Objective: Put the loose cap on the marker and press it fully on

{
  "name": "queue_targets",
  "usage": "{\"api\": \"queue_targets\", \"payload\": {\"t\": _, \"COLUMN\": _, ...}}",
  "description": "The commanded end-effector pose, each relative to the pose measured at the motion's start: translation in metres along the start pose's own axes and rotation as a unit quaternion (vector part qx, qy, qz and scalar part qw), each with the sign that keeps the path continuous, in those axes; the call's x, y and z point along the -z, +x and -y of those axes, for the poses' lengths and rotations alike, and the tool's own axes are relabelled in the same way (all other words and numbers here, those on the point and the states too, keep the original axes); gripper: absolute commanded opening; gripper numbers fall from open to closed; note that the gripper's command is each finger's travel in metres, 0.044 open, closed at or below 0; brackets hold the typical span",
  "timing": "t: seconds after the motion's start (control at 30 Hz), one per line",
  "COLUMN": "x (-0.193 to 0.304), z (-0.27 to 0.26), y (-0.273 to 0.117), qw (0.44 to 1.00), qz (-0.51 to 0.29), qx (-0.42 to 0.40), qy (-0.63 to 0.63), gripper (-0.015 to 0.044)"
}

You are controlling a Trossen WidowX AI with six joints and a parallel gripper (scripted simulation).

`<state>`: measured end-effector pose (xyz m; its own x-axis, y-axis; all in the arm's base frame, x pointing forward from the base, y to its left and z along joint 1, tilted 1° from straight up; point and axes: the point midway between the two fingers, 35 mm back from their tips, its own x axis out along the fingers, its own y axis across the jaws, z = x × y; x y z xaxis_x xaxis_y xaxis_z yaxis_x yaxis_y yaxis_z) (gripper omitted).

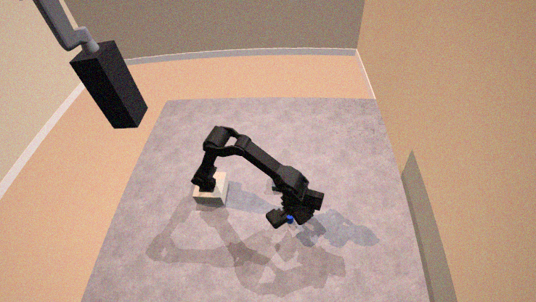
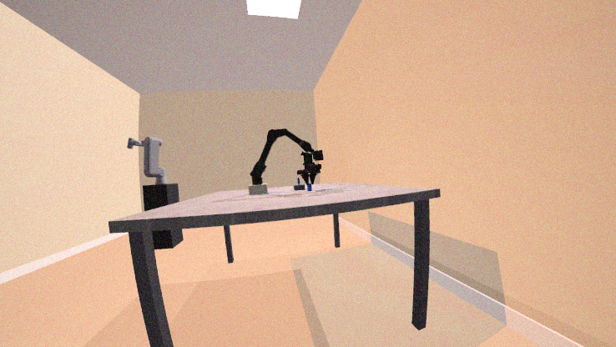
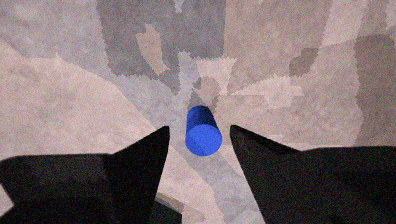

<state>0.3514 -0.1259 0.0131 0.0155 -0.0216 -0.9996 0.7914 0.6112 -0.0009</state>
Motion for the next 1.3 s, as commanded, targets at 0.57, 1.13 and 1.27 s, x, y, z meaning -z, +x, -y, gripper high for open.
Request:
{"api": "queue_targets", "payload": {"t": 0.57, "x": 0.005, "z": 0.003, "y": 0.029, "qw": 1.000, "qz": -0.007, "qx": 0.002, "qy": -0.002, "gripper": 0.0196}}
{"api": "queue_targets", "payload": {"t": 1.13, "x": 0.003, "z": 0.001, "y": 0.013, "qw": 1.000, "qz": -0.007, "qx": 0.002, "qy": -0.002, "gripper": 0.0000}}
{"api": "queue_targets", "payload": {"t": 1.27, "x": 0.003, "z": 0.001, "y": -0.001, "qw": 1.000, "qz": -0.007, "qx": 0.002, "qy": -0.002, "gripper": 0.0000}}
